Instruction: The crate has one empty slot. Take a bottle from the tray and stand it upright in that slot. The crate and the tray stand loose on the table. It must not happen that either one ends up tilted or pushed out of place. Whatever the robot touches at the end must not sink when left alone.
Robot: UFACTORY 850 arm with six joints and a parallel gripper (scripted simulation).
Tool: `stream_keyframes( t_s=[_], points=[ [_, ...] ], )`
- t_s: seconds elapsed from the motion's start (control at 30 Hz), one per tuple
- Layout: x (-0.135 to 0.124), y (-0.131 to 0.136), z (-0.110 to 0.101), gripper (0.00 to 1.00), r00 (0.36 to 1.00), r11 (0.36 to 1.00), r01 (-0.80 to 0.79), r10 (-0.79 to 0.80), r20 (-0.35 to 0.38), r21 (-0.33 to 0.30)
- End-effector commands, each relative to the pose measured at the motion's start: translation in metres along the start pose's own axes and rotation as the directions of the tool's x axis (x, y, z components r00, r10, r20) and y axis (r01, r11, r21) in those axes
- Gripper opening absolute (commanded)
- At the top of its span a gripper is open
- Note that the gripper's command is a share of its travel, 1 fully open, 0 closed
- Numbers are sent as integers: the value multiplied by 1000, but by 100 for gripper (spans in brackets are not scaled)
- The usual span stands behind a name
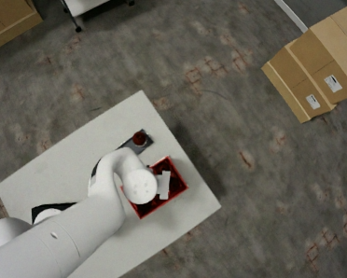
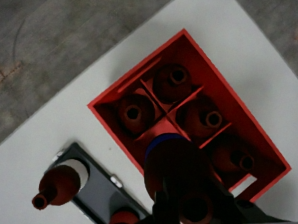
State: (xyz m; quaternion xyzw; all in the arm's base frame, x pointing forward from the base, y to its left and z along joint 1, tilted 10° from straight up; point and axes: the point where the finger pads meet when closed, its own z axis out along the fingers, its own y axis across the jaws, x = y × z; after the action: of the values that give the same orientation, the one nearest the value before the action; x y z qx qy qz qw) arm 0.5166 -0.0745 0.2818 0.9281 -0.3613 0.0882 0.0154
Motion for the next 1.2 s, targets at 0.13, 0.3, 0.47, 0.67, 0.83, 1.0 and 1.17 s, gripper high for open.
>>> stream_keyframes(
  t_s=[0.13, 0.3, 0.47, 0.67, 0.83, 1.0, 1.17],
  points=[
    [1, 0, 10, 0, 1000, 1000, 0, 0, -2, 1],
    [1, 0, 12, 0, 1000, 1000, 0, 0, -2, 1],
    [1, 0, 15, 0, 1000, 1000, 0, 0, -2, 1],
    [1, 0, 17, 0, 1000, 1000, 0, 0, -2, 1],
    [1, 0, 17, 0, 1000, 1000, 0, 0, -2, 1],
    [1, 0, 17, 0, 1000, 1000, 0, 0, -2, 1],
    [1, 0, 17, 0, 1000, 1000, 0, 0, -2, 1]
  ],
)
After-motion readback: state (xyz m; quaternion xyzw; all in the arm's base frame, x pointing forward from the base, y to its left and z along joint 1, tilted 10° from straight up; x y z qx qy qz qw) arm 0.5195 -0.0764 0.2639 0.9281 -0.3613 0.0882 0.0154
